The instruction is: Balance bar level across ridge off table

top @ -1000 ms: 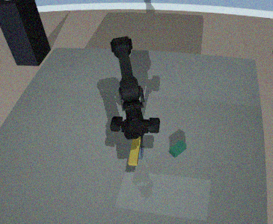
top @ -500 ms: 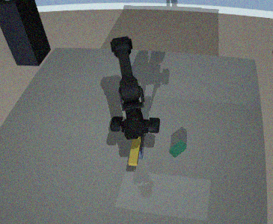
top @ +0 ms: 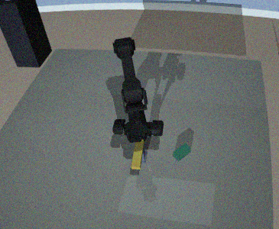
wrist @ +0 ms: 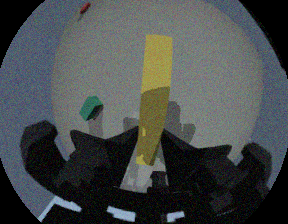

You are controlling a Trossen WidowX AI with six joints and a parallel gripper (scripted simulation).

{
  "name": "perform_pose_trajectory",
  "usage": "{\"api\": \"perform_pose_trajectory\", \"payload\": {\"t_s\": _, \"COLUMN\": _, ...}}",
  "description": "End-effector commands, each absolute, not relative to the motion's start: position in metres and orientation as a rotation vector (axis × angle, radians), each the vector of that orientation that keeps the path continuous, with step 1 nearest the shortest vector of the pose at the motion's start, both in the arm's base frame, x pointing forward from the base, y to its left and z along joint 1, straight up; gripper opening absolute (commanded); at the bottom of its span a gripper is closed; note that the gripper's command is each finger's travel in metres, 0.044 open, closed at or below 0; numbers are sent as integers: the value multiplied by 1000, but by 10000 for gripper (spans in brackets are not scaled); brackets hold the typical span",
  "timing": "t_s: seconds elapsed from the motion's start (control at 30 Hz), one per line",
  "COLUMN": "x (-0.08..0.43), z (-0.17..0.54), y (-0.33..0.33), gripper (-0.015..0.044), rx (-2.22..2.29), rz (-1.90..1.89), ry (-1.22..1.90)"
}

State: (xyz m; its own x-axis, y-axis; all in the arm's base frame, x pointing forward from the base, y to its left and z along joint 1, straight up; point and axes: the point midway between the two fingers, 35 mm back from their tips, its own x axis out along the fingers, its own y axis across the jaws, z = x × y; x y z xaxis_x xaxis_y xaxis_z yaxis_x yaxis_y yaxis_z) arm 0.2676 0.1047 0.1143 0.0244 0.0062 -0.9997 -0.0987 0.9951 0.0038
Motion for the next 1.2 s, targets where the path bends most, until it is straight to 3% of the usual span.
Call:
{"api": "perform_pose_trajectory", "payload": {"t_s": 0.0, "x": 268, "z": 114, "y": 105, "gripper": 0, "rx": -73, "rz": 81, "ry": 1545}}
{"api": "perform_pose_trajectory", "payload": {"t_s": 0.73, "x": 268, "z": 114, "y": 105, "gripper": 0, "rx": -73, "rz": 81, "ry": 1545}}
{"api": "perform_pose_trajectory", "payload": {"t_s": 0.93, "x": 268, "z": 114, "y": 105, "gripper": 157, "rx": -73, "rz": 81, "ry": 1545}}
{"api": "perform_pose_trajectory", "payload": {"t_s": 1.17, "x": 268, "z": 114, "y": 105, "gripper": 167, "rx": -73, "rz": 81, "ry": 1545}}
